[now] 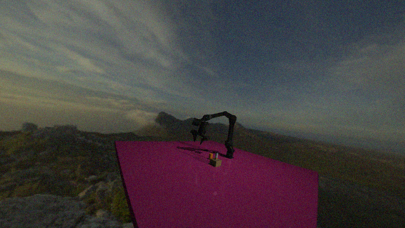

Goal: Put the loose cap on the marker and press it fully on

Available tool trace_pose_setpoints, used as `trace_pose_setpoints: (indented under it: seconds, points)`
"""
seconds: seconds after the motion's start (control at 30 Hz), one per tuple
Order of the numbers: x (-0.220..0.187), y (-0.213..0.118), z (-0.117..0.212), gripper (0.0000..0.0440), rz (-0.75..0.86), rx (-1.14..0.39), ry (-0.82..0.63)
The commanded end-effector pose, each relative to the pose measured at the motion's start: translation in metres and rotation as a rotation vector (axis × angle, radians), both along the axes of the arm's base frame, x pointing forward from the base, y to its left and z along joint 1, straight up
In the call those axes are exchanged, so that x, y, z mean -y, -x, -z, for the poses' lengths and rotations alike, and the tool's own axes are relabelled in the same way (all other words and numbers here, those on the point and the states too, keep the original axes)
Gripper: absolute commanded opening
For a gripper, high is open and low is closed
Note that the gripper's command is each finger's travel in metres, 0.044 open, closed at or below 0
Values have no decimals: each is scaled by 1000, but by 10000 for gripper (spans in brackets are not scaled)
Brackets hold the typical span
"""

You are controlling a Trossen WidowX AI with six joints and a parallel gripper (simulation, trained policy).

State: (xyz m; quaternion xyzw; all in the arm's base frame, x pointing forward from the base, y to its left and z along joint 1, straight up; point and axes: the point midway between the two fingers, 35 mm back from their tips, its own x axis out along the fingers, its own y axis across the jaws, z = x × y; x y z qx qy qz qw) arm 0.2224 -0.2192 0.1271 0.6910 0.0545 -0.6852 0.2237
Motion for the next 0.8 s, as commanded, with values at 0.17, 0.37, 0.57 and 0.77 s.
trace_pose_setpoints:
  seconds: [0.17, 0.37, 0.57, 0.77]
  points:
    - [-18, -13, 5, 319, -3, -6, -42]
    - [-31, -19, 6, 318, -7, -9, -65]
    - [-45, -25, 8, 319, -13, -14, -89]
    - [-59, -29, 9, 319, -20, -21, -114]
